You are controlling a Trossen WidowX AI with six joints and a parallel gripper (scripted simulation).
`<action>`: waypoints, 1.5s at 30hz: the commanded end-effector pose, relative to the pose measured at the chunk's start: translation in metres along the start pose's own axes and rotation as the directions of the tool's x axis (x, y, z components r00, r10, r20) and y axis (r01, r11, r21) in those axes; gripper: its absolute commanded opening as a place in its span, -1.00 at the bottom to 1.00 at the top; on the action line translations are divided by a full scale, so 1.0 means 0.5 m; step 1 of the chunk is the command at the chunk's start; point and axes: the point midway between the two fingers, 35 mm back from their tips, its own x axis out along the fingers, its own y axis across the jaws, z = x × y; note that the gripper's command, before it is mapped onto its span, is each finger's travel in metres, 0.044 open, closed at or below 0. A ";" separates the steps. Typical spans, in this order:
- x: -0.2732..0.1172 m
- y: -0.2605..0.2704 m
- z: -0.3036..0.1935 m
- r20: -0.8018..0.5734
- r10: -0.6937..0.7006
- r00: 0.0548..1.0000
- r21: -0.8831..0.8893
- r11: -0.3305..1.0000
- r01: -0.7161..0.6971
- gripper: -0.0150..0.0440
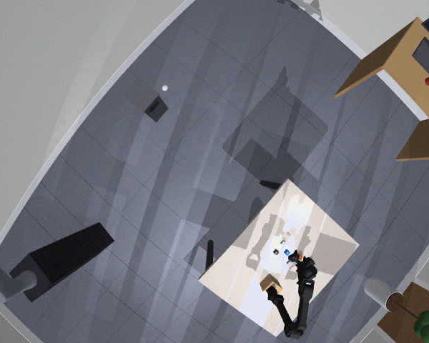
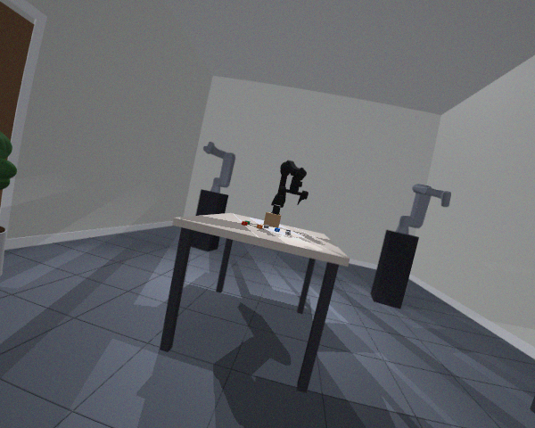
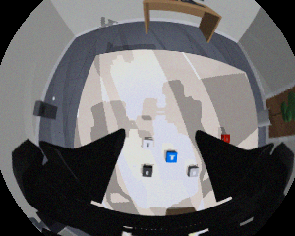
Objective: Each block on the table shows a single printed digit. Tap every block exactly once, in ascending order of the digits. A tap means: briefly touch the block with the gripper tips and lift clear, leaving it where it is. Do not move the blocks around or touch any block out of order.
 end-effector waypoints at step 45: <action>0.010 -0.446 -0.243 -0.524 -0.023 0.851 0.020 0.999 0.039 0.86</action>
